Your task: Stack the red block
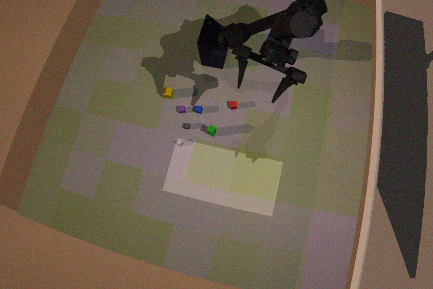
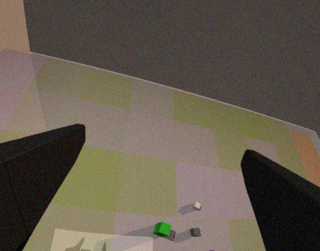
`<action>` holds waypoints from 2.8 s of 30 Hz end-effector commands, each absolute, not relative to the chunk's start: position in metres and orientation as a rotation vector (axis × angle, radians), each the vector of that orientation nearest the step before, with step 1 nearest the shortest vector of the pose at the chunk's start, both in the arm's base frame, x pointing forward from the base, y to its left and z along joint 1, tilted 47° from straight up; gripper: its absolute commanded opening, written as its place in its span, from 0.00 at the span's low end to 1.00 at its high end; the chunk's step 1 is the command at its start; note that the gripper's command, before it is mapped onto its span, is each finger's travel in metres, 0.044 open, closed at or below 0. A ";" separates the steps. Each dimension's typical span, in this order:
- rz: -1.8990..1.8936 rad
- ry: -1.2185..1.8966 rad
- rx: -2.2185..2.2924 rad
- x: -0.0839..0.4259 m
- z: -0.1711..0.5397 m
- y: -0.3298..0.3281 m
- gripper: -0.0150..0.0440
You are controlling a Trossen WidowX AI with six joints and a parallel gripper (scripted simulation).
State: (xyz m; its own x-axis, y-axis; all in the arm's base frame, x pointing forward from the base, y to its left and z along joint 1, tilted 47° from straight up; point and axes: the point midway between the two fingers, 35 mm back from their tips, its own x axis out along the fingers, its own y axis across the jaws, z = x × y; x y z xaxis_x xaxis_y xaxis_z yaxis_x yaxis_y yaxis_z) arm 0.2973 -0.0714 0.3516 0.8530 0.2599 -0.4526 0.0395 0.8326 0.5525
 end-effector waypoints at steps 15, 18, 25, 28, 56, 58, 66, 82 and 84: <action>0.664 1.138 0.403 0.263 0.141 0.044 1.00; 0.761 1.219 0.375 0.241 0.116 0.061 1.00; 0.926 1.342 0.335 0.196 0.080 0.084 1.00; 0.926 1.342 0.335 0.197 0.080 0.084 1.00; 0.926 1.341 0.335 0.200 0.050 0.122 1.00; 0.926 1.341 0.335 0.200 0.048 0.124 1.00; 0.927 1.340 0.335 0.199 0.039 0.134 1.00; 0.928 1.340 0.337 0.198 0.035 0.139 1.00; 0.928 1.340 0.337 0.198 0.035 0.139 1.00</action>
